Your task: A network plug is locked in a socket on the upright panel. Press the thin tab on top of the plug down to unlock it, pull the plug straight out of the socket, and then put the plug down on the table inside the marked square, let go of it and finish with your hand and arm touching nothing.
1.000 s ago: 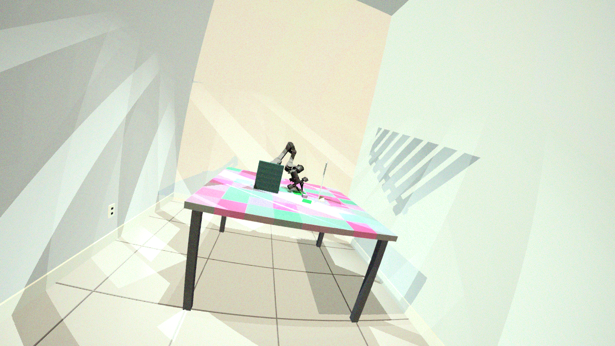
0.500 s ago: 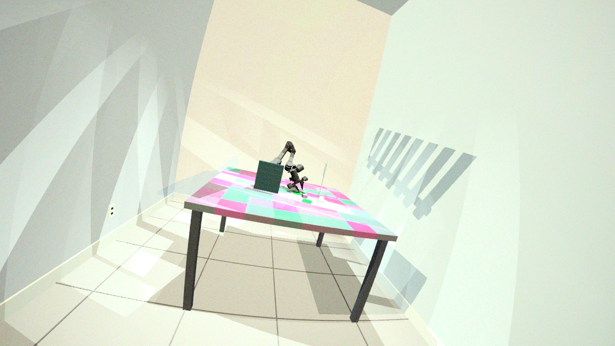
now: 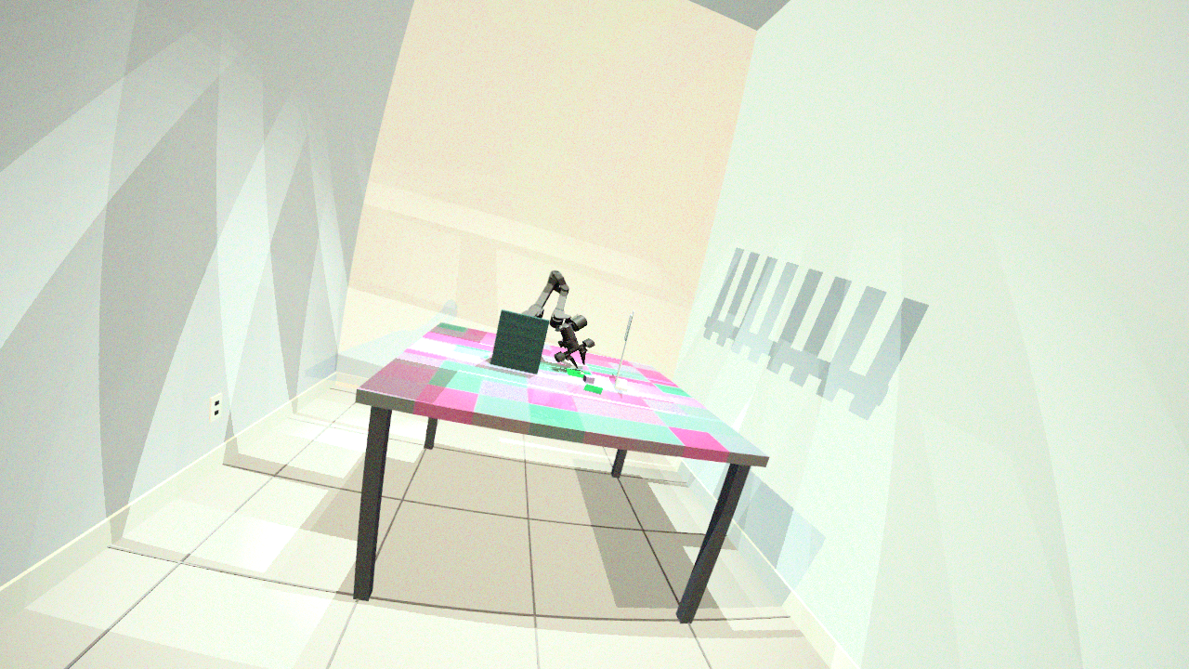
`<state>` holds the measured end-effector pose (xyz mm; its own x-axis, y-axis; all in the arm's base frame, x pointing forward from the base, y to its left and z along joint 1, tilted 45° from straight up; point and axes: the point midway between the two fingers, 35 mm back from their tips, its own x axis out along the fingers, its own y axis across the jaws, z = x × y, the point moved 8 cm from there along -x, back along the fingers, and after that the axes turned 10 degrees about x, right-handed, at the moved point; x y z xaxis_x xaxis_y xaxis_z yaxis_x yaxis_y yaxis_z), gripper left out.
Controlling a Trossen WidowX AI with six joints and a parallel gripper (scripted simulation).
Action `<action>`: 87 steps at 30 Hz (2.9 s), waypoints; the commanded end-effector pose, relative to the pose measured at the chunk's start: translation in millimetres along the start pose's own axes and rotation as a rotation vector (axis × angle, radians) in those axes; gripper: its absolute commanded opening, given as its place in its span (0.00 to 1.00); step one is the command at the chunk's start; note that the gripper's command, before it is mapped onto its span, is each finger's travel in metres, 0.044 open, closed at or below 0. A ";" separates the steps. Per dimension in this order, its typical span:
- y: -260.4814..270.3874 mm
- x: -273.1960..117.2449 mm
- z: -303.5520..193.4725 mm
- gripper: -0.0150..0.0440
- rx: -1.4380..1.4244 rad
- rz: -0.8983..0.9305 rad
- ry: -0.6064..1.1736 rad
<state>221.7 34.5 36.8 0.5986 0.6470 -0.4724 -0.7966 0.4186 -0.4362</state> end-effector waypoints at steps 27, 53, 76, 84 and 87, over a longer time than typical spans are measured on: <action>-13.2 -18.6 -2.8 0.52 -0.009 0.011 0.009; -27.3 -37.6 -2.9 0.52 -0.011 0.015 0.013; -37.5 -57.8 0.6 0.52 -0.009 0.012 0.009; -40.4 -65.4 2.6 0.52 -0.007 0.009 0.006; -41.4 -68.4 3.5 0.52 -0.007 0.007 0.005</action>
<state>213.9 -22.6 84.7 0.5887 0.6456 -0.4865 -0.8048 0.4119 -0.4274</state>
